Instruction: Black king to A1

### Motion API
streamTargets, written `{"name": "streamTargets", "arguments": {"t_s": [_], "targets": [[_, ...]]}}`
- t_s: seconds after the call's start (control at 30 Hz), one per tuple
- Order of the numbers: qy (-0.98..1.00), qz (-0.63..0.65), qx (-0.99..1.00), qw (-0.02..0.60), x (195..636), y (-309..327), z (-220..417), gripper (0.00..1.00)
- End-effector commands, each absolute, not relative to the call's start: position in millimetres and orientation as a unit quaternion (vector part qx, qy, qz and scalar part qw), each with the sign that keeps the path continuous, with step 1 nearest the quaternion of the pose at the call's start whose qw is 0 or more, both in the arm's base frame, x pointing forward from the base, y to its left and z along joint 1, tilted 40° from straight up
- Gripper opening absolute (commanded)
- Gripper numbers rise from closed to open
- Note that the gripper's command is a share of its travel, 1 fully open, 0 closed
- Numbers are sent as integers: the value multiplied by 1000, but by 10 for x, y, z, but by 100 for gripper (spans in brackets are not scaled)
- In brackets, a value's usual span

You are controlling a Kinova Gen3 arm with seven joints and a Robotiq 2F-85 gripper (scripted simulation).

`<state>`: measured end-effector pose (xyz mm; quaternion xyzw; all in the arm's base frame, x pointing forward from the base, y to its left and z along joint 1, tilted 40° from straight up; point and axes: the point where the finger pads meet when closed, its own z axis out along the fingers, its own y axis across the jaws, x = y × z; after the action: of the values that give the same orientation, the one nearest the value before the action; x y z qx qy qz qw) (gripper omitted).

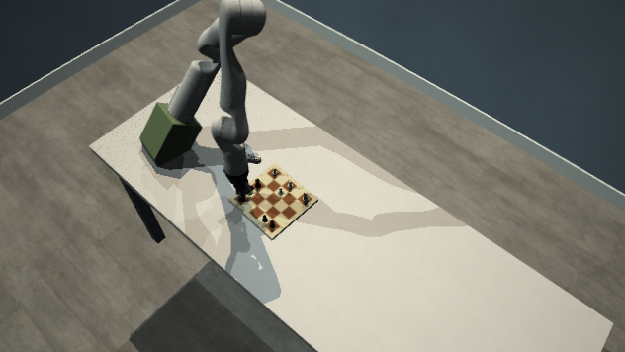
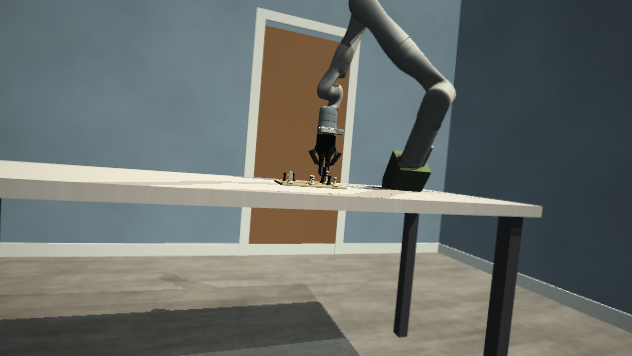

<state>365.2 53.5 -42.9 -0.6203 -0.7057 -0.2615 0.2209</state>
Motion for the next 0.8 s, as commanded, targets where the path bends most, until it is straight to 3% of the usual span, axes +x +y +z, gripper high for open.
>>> {"name": "streamTargets", "arguments": {"t_s": [0.0,0.5,0.53,0.67,0.7,0.77], "targets": [[-706,-262,-621,220,3656,529,-427,0],[-706,-262,-621,220,3656,529,-427,0],[-706,-262,-621,220,3656,529,-427,8],[-706,-262,-621,220,3656,529,-427,8],[-706,-262,-621,220,3656,529,-427,16],[-706,-262,-621,220,3656,529,-427,16]]}}
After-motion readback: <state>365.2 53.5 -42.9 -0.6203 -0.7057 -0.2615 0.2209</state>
